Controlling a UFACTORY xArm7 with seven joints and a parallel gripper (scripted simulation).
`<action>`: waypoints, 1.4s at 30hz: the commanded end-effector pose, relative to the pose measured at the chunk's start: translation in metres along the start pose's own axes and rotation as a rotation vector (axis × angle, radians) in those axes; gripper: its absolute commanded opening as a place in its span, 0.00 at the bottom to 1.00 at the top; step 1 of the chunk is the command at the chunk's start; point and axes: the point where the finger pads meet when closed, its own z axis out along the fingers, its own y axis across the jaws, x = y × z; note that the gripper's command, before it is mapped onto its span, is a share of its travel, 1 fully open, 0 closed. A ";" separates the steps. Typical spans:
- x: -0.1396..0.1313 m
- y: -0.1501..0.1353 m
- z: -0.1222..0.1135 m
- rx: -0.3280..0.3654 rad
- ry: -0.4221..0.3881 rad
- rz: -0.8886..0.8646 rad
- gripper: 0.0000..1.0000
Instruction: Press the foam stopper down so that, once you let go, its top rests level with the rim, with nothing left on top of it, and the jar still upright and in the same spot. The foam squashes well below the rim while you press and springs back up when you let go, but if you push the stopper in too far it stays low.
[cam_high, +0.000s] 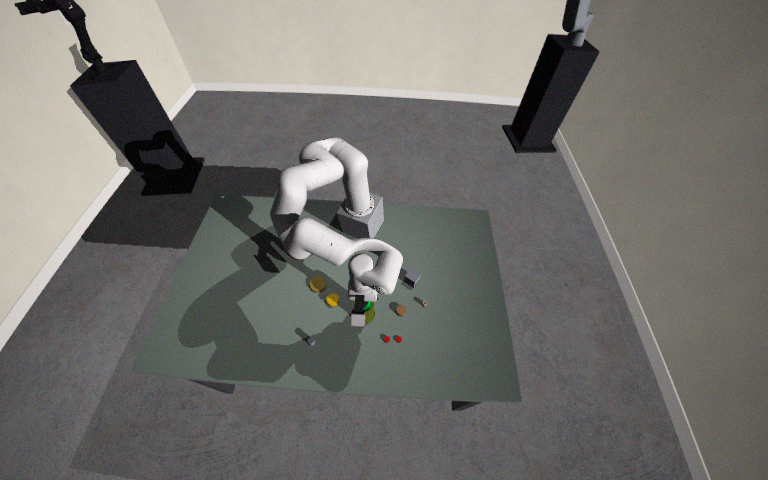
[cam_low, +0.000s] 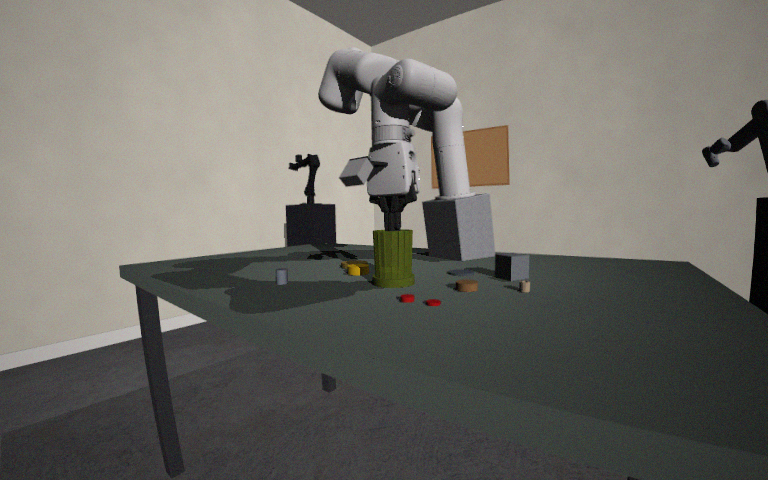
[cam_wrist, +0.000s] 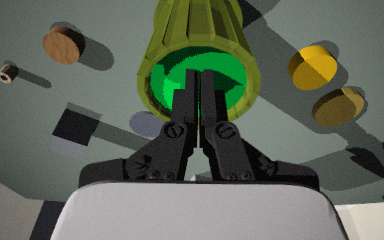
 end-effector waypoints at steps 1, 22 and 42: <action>0.001 0.000 -0.001 0.000 0.003 0.000 0.00; 0.001 0.000 -0.029 0.000 0.003 0.000 0.00; 0.001 0.000 -0.052 0.000 0.003 0.000 0.00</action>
